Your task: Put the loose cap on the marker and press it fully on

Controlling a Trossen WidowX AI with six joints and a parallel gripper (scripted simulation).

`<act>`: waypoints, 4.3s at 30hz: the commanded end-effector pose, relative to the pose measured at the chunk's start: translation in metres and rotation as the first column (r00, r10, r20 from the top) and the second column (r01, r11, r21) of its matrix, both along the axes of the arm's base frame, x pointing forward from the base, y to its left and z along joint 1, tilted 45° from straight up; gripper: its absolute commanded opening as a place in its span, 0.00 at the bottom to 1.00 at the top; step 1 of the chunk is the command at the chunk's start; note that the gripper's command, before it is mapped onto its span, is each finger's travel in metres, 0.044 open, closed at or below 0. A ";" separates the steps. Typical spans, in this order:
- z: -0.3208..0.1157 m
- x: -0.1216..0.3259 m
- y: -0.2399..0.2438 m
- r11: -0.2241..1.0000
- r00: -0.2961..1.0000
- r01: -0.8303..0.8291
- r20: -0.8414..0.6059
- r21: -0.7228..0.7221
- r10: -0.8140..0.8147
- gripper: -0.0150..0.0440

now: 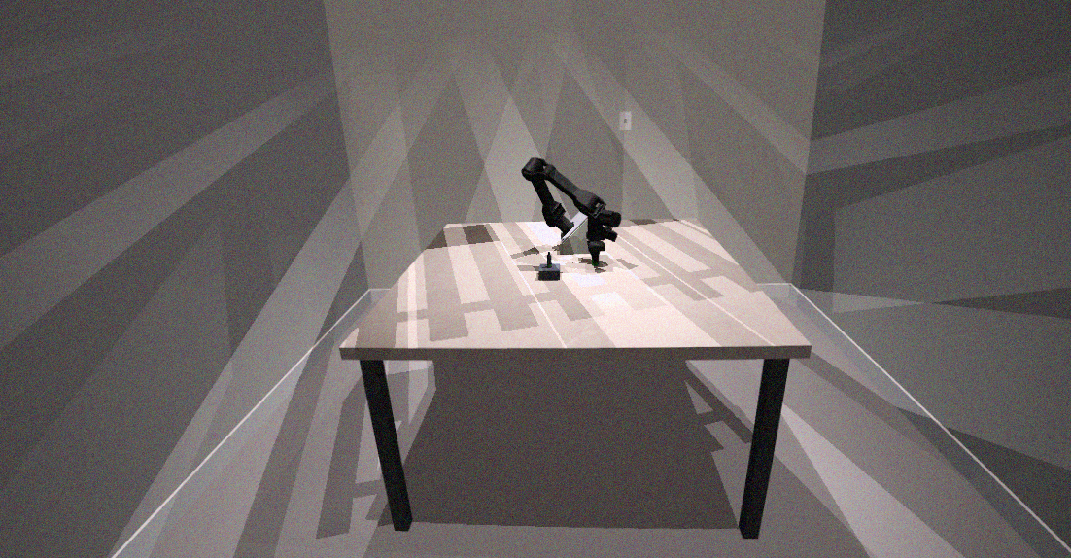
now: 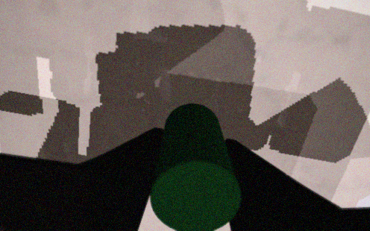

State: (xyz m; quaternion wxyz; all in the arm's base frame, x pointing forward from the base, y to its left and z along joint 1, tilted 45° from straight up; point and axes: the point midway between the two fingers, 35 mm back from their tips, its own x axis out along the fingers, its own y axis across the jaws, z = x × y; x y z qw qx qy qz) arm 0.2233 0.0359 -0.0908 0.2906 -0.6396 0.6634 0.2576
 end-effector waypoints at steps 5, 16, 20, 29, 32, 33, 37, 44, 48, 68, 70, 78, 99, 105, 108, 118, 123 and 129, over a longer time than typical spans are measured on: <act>0.007 -0.001 0.007 1.000 1.000 0.013 0.008 0.003 -0.013 0.25; 0.030 0.001 0.031 1.000 1.000 0.003 0.003 0.002 -0.003 0.25; 0.039 0.001 0.040 1.000 1.000 -0.001 0.001 0.001 0.001 0.25; 0.058 0.018 0.039 1.000 1.000 -0.005 0.000 0.007 0.005 0.25; 0.069 0.029 0.036 1.000 1.000 -0.006 0.000 0.010 0.006 0.25; 0.073 0.032 0.034 1.000 1.000 -0.007 0.000 0.011 0.007 0.25; 0.089 0.046 0.028 1.000 1.000 -0.008 0.001 0.014 0.008 0.25; 0.118 0.067 0.013 1.000 1.000 -0.009 0.002 0.015 0.009 0.25; 0.136 0.078 0.002 1.000 1.000 -0.009 0.003 0.013 0.009 0.25; 0.211 0.102 -0.049 1.000 1.000 -0.003 0.003 -0.009 0.003 0.25; 0.210 0.102 -0.050 1.000 1.000 -0.003 0.003 -0.009 0.003 0.25; 0.205 0.102 -0.055 1.000 1.000 -0.003 0.003 -0.009 0.003 0.25; 0.182 0.103 -0.078 1.000 1.000 -0.003 0.004 -0.009 0.003 0.25; 0.175 0.103 -0.084 1.000 1.000 -0.003 0.004 -0.010 0.003 0.25; 0.172 0.102 -0.088 1.000 1.000 -0.003 0.004 -0.010 0.003 0.25; 0.169 0.102 -0.092 1.000 1.000 -0.003 0.004 -0.011 0.003 0.25; 0.169 0.102 -0.091 1.000 1.000 0.000 0.005 -0.007 0.000 0.48; 0.169 0.102 -0.091 1.000 1.000 0.000 0.005 -0.007 0.000 0.74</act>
